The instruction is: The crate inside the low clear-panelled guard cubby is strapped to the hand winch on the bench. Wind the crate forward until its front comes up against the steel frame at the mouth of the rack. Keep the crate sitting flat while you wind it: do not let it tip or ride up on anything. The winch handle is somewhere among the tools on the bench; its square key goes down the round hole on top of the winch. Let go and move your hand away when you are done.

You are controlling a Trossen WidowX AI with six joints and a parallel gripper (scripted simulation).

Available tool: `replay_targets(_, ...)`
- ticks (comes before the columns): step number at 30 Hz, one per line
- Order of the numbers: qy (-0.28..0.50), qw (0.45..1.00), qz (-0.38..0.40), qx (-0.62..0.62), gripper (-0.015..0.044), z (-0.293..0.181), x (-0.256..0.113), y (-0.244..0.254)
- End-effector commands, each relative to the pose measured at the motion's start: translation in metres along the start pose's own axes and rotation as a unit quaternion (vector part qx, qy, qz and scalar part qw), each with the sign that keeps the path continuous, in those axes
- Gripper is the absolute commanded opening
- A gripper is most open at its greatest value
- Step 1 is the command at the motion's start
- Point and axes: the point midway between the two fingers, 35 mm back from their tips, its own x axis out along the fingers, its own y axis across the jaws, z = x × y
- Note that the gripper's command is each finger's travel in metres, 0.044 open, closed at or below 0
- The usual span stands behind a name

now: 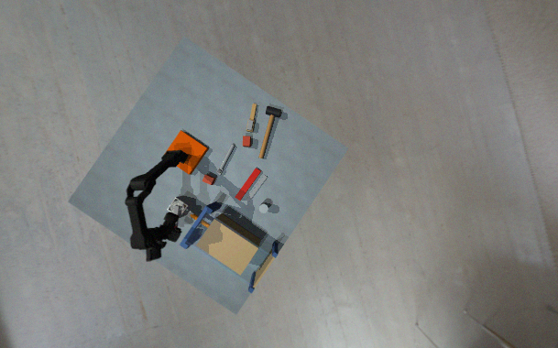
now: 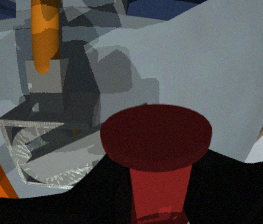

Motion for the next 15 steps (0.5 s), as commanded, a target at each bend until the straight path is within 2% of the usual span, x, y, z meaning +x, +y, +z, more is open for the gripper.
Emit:
replay_targets(1,-0.024,0.999,0.014,-0.024,0.0000,0.0259,-0.0021,0.0152)
replay_targets(15,-0.024,0.999,0.014,-0.024,0.0000,0.0308,-0.0024,0.0194)
